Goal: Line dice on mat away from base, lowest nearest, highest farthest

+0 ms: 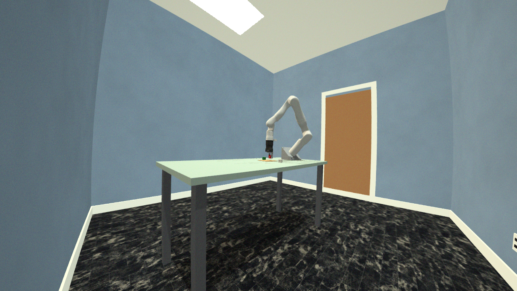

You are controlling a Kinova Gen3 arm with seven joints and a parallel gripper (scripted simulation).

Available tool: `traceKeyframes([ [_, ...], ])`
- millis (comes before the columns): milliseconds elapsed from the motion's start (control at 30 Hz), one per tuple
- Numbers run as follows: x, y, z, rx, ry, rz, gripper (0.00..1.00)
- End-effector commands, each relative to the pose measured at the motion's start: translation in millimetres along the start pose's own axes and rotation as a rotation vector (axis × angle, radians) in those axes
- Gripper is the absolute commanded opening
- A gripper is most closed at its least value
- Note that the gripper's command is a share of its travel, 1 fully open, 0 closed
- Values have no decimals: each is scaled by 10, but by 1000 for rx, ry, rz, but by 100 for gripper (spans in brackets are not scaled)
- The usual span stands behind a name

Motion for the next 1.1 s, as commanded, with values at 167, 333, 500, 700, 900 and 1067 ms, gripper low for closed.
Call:
traceKeyframes([
  [167,146,11,-32,3,9,7,57],
  [333,148,11,-32,3,9,7,57],
  [500,148,11,-32,3,9,7,57],
  [700,148,11,-32,3,9,7,57],
  [900,148,11,-32,3,9,7,57],
  [1067,148,11,-32,3,9,7,57],
])
Point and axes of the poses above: the point where the finger pads meet when closed, its own x axis out along the fingers, its own y axis across the jaws, z = x × y, the point moved 1 cm from there along -x, back along the fingers, and after that the axes turned 7 degrees about -x, right-handed, at the moved point
